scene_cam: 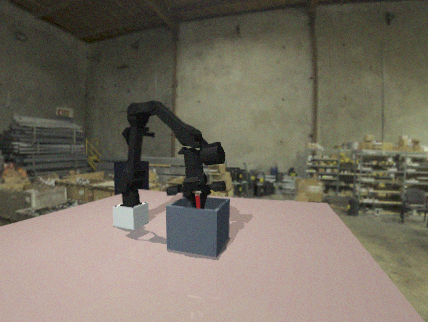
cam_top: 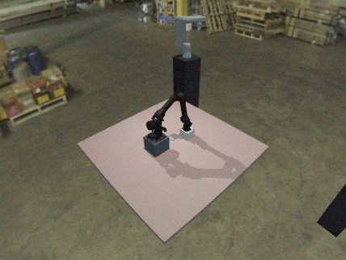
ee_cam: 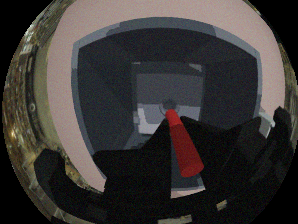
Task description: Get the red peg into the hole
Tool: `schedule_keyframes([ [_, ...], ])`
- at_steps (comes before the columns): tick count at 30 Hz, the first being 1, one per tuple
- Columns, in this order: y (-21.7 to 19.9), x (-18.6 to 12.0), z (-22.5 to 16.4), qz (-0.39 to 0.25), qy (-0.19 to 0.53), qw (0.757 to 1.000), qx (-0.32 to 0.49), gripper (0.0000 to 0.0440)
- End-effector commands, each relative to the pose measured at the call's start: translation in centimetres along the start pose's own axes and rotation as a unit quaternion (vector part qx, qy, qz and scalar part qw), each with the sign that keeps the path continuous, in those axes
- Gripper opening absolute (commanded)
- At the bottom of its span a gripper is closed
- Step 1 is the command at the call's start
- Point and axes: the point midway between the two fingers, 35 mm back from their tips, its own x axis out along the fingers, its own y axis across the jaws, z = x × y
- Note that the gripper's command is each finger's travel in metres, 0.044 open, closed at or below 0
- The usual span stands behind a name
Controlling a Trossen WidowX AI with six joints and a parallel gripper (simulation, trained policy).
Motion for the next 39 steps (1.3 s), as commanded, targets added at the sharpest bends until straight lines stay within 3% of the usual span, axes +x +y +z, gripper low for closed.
schedule_keyframes([
  [1, -0.2, 1.1, 0.0, -0.009, 0.004, 1.0, -0.008, 0.0],
  [5, -0.2, 1.7, 0.2, -0.015, 0.002, 1.0, -0.015, 0.0006],
  [12, -0.3, 2.7, 0.2, -0.03, 0.006, 0.999, -0.026, 0.0106],
  [19, -0.3, 2.4, -1.1, -0.035, 0.049, 0.998, -0.018, 0.0103],
  [22, 0.1, 2.0, -0.7, -0.033, 0.062, 0.997, -0.011, 0.0128],
  [39, 2.3, -1.2, 0.9, 0.002, 0.137, 0.99, 0.016, 0.0155],
])
